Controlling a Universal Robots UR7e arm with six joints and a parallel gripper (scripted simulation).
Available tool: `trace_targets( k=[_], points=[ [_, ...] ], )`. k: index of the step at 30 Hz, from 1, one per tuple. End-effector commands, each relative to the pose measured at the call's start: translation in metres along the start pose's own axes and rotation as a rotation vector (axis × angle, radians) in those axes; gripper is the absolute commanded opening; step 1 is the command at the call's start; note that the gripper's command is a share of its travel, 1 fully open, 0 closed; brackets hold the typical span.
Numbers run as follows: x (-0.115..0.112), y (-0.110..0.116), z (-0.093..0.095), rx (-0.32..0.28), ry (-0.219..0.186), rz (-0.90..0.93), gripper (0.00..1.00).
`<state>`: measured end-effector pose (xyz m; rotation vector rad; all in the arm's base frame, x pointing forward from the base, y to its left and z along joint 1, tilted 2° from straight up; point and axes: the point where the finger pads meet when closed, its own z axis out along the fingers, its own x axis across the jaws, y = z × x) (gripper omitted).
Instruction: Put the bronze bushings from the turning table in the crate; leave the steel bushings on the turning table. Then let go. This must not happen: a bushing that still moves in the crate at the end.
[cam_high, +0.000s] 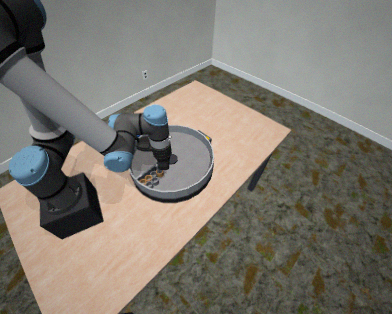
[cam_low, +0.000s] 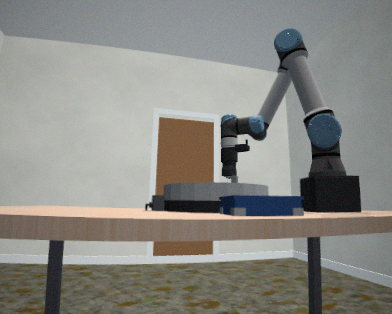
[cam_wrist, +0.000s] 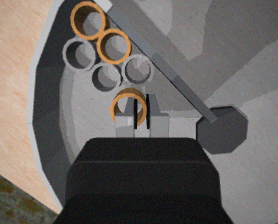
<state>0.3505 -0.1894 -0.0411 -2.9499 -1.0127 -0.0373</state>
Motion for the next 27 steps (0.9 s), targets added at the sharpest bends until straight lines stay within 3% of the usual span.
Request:
trace_targets(
  k=[1, 27],
  points=[
    [0.0, 0.0, -0.002, -0.001, 0.0, 0.0, 0.0],
    [0.0, 0.0, -0.015, -0.001, 0.001, 0.0, 0.0]
  ],
)
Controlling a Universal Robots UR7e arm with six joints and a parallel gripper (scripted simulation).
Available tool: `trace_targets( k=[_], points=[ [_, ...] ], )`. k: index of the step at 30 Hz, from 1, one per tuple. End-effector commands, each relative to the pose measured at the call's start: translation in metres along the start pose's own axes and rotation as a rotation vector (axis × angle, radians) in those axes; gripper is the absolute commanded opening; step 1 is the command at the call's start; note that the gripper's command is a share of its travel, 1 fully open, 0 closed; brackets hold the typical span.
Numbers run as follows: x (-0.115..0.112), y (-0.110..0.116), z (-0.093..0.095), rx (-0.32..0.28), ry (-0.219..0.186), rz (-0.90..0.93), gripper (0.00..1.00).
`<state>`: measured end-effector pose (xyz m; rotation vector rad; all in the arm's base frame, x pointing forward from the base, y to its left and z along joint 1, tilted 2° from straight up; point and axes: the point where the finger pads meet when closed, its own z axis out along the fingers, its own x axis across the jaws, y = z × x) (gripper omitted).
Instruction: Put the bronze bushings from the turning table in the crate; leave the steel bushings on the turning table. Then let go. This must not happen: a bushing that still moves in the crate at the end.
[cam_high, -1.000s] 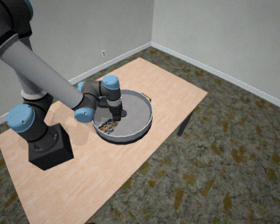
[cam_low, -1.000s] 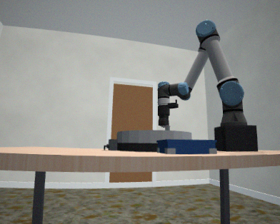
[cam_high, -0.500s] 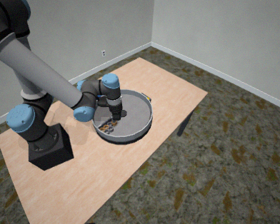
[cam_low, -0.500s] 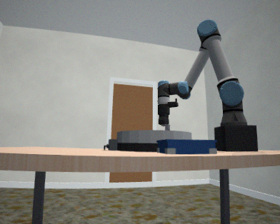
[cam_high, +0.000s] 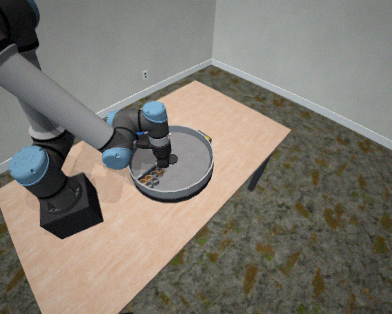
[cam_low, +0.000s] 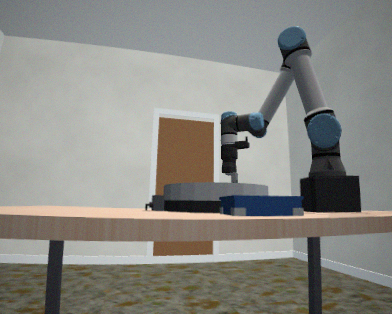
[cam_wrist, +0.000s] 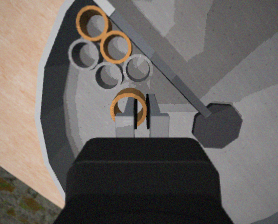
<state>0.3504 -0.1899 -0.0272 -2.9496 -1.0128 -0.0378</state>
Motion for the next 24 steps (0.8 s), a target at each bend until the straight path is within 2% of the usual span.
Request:
trace_targets(
  k=[1, 7, 12, 24],
  points=[
    [0.0, 0.0, -0.001, -0.001, 0.0, 0.0, 0.0],
    [0.0, 0.0, -0.001, -0.001, 0.0, 0.0, 0.0],
    [0.0, 0.0, -0.028, 0.0, 0.0, 0.0, 0.0],
    [0.0, 0.0, -0.028, 0.0, 0.0, 0.0, 0.0]
  ],
)
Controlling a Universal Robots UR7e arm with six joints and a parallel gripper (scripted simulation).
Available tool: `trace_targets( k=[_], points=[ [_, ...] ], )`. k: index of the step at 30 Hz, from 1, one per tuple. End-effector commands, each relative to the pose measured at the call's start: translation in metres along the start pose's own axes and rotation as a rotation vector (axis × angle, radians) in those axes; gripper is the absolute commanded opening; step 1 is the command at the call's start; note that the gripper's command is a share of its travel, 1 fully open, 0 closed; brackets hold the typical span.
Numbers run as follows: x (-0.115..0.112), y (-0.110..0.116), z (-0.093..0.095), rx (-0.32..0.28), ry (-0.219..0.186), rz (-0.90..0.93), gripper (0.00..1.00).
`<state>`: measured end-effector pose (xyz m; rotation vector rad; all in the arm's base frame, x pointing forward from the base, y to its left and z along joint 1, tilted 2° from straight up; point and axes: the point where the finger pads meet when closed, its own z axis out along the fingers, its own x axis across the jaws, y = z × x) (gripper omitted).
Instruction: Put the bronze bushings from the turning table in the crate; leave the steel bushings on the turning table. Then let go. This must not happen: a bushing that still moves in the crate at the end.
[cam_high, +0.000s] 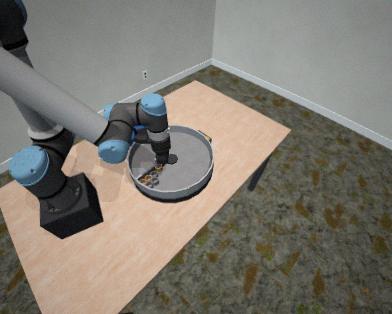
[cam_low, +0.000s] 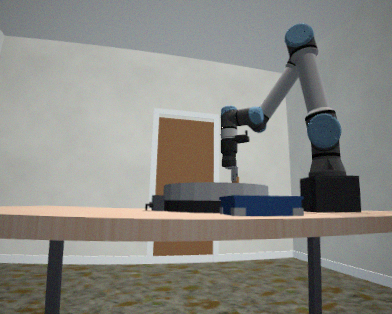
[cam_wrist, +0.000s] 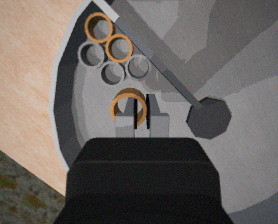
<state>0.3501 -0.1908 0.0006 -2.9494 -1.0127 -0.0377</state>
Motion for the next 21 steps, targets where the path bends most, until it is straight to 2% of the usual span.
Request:
trace_targets(
  k=[1, 5, 17, 21],
  points=[
    [0.0, 0.0, -0.006, -0.001, 0.0, 0.0, 0.0],
    [0.0, 0.0, -0.027, -0.001, 0.0, 0.0, 0.0],
    [0.0, 0.0, -0.027, -0.001, 0.0, 0.0, 0.0],
    [0.033, -0.025, -0.027, -0.001, 0.0, 0.0, 0.0]
  ],
)
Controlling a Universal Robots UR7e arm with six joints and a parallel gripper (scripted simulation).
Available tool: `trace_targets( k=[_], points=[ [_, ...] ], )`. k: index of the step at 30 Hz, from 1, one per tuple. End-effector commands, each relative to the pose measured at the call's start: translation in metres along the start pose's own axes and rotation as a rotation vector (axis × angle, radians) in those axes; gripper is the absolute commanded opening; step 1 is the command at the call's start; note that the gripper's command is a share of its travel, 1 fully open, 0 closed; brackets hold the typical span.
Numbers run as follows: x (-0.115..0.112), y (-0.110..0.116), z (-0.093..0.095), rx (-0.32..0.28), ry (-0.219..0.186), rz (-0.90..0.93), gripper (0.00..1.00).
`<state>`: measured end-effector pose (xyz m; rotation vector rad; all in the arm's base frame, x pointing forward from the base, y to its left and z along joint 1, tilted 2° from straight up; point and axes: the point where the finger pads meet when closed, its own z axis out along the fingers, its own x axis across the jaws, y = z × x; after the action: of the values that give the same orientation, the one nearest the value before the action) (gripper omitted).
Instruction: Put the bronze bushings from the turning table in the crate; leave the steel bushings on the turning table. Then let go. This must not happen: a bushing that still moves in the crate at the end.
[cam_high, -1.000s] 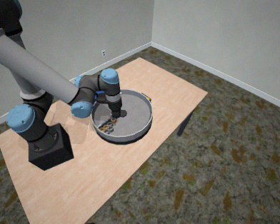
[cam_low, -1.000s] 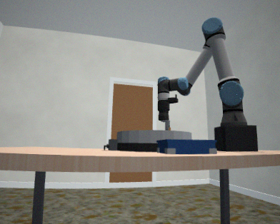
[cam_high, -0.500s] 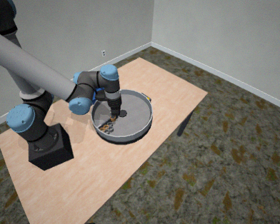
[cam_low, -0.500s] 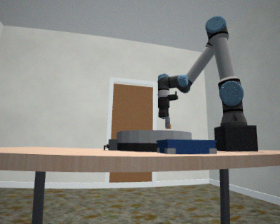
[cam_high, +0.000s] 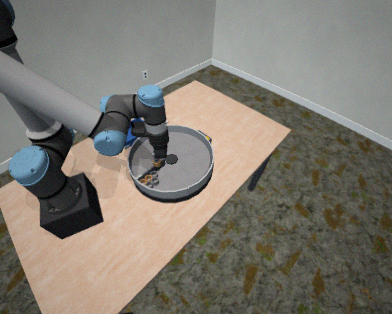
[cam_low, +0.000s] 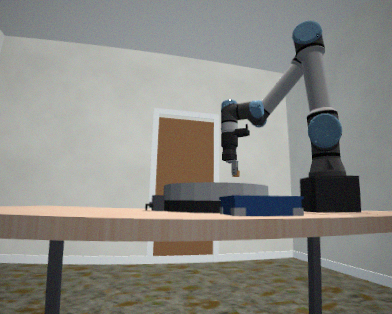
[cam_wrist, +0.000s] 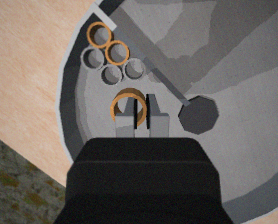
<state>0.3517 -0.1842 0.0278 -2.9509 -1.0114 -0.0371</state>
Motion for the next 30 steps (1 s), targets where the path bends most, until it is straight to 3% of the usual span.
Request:
trace_targets(
  k=[1, 13, 18, 30],
  points=[
    [0.035, -0.027, 0.0, -0.001, 0.001, -0.001, 0.0],
    [0.035, -0.027, 0.0, -0.001, 0.001, -0.001, 0.0],
    [0.075, -0.059, -0.001, 0.0, 0.001, -0.002, 0.0],
    [0.075, -0.059, -0.001, 0.0, 0.001, -0.002, 0.0]
  ],
)
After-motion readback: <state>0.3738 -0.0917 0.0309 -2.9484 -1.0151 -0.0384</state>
